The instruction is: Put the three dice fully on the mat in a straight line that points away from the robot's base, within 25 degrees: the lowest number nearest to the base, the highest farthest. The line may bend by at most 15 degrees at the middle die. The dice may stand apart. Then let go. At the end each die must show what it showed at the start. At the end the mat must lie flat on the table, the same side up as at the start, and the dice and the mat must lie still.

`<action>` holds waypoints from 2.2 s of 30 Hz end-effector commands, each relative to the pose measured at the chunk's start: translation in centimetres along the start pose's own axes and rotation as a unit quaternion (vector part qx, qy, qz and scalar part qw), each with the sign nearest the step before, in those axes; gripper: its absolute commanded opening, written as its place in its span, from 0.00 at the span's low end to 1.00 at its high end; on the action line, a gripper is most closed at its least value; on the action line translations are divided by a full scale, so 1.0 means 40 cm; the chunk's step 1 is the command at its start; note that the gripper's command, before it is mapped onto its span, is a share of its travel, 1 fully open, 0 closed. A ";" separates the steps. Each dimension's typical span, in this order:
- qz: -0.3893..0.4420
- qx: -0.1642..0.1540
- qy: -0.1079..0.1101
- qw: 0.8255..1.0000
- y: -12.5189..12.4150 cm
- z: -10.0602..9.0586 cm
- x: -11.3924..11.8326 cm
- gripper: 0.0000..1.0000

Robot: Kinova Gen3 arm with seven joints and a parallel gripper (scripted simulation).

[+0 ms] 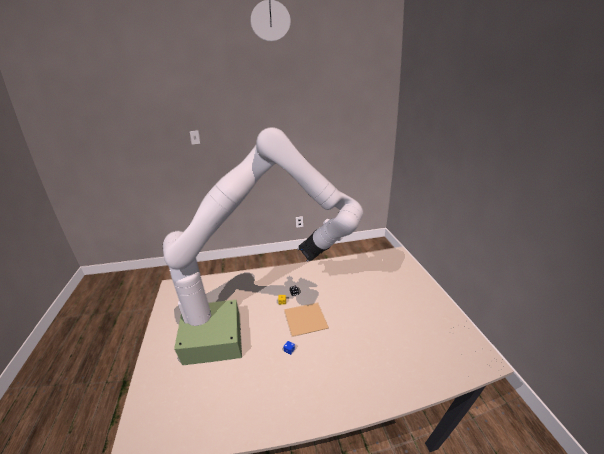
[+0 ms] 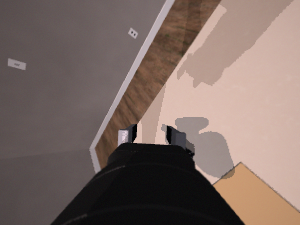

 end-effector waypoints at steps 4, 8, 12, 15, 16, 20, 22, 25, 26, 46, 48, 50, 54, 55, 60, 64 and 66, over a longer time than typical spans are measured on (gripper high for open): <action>0.151 0.014 0.094 0.984 0.140 -0.046 0.055 1.00; 0.283 0.039 0.170 0.943 0.284 -0.095 0.092 1.00; 0.405 0.072 0.235 0.881 0.437 -0.144 0.098 1.00; 0.432 0.081 0.248 0.863 0.474 -0.154 0.095 1.00; 0.457 0.090 0.260 0.846 0.509 -0.163 0.090 1.00; 0.540 0.120 0.295 0.779 0.632 -0.186 0.062 1.00; 0.570 0.133 0.307 0.750 0.678 -0.192 0.047 1.00; 0.601 0.145 0.317 0.719 0.728 -0.196 0.028 1.00; 0.608 0.148 0.320 0.711 0.739 -0.196 0.023 1.00; 0.624 0.155 0.324 0.694 0.765 -0.196 0.011 1.00; 0.624 0.155 0.324 0.694 0.765 -0.196 0.011 1.00; 0.624 0.155 0.324 0.694 0.765 -0.196 0.011 1.00; 0.624 0.154 0.324 0.694 0.765 -0.194 0.013 1.00; 0.625 0.154 0.323 0.694 0.765 -0.193 0.015 1.00; 0.626 0.151 0.321 0.694 0.767 -0.183 0.024 1.00; 0.626 0.151 0.321 0.694 0.771 -0.170 0.035 1.00; 0.626 0.151 0.321 0.694 0.771 -0.170 0.035 1.00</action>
Point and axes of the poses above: the point where the finger pads meet when closed, its own z axis out along the fingers, its own x axis across the jaws, y = z × x, the point moved 7 cm from there along -z, back along the fingers, and after that the axes turned 10 degrees about -z, right-handed, at the moved point
